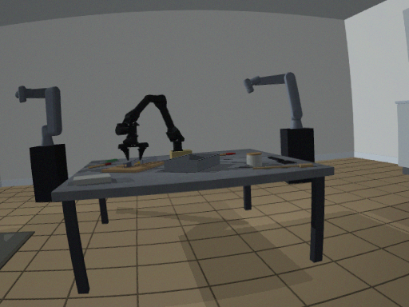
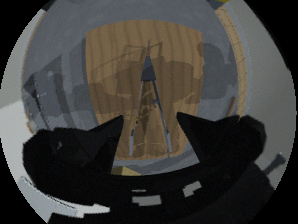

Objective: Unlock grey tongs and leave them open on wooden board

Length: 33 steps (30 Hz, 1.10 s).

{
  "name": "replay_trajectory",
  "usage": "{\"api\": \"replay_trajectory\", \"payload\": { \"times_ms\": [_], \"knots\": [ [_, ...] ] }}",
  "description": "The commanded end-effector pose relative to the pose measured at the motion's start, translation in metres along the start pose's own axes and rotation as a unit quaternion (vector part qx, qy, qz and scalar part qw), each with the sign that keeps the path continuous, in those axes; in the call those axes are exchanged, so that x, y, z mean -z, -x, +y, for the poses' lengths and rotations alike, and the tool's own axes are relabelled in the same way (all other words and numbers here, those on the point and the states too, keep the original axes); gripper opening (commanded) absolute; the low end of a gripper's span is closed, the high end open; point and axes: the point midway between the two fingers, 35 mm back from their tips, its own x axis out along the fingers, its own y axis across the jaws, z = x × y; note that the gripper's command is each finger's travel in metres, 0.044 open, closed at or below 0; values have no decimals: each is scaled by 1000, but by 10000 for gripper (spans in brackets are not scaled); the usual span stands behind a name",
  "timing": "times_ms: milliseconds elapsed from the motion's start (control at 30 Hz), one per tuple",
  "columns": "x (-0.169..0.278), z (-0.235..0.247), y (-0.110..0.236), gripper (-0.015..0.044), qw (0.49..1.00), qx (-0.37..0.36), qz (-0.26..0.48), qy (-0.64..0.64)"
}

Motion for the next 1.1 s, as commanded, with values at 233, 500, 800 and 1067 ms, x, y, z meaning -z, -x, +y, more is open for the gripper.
{"api": "replay_trajectory", "payload": {
  "times_ms": [233,500,800,1067],
  "knots": [
    [-9,97,52,440,1000,-3,0,0],
    [1,151,82,440,1000,-4,2,2],
    [3,150,130,440,1000,-8,-3,13],
    [3,150,130,440,1000,-8,-3,13]
  ]
}}
